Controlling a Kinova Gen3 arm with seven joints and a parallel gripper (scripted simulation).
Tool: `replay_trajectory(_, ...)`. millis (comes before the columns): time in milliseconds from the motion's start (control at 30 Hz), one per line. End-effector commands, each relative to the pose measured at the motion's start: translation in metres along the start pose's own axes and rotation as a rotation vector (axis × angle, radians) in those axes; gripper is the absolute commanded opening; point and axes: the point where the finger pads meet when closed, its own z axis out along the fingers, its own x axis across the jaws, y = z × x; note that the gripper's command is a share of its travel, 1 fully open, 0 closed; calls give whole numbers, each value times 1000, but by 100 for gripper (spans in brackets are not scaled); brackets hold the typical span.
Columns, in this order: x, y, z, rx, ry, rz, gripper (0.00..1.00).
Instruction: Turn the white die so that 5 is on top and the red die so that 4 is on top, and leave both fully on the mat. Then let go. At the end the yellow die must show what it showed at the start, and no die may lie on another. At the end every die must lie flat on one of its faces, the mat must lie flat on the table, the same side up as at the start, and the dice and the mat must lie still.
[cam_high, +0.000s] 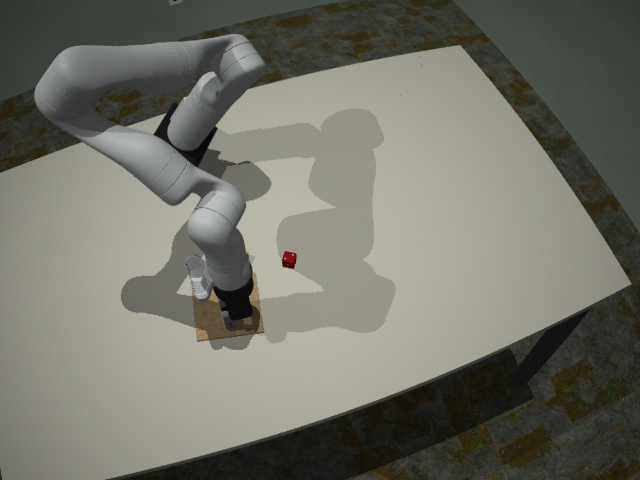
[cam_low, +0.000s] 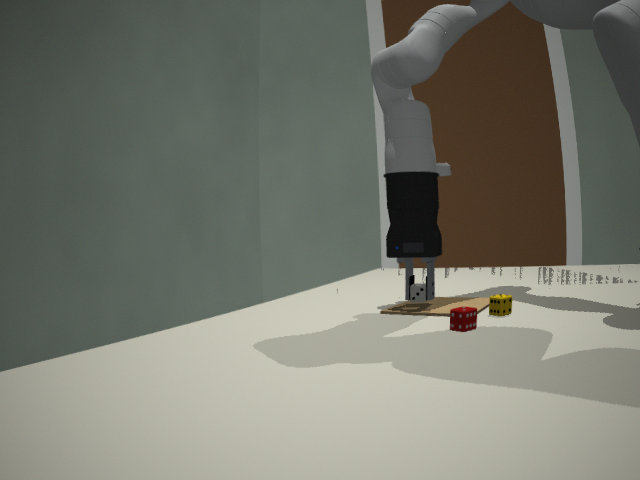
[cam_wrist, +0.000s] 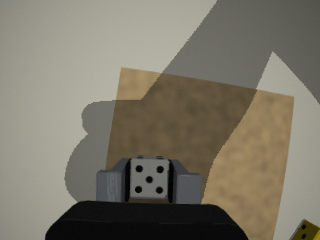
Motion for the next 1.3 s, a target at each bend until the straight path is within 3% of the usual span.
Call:
replay_trajectory(0, 0, 1, 1, -3, -2, 6, 49)
replay_trajectory(1267, 0, 1, 5, -3, -2, 6, 49)
